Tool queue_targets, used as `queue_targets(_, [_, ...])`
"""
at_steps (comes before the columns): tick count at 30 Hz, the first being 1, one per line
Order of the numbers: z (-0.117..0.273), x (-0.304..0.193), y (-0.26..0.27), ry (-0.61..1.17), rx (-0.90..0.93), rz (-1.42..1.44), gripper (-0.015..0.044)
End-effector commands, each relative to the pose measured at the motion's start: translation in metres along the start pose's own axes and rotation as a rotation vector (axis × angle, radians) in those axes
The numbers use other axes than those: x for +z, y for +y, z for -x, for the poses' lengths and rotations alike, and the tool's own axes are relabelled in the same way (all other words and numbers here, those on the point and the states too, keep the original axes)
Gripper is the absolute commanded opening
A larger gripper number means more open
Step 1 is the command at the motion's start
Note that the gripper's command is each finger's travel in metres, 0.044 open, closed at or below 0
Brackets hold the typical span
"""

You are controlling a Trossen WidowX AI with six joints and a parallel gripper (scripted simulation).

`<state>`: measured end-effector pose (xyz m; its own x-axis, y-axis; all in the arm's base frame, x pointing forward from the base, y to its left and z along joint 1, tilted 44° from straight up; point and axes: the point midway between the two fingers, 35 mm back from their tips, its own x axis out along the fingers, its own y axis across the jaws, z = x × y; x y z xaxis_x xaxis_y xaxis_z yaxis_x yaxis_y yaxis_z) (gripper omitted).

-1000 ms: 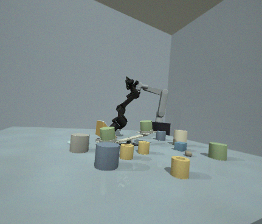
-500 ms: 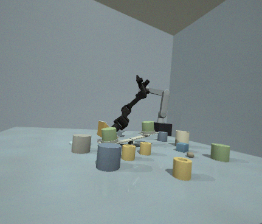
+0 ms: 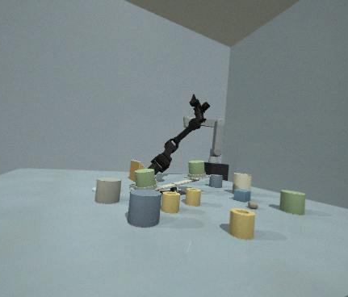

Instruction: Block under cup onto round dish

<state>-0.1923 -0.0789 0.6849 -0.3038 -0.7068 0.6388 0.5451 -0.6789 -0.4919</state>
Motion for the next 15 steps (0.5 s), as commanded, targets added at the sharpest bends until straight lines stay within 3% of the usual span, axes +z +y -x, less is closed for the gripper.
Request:
queue_targets(1, [0.004,0.031,0.012,-0.078,-0.012,0.063,0.044])
queue_targets(15, [0.024,0.119,0.057,-0.313,-0.028,0.238,0.044])
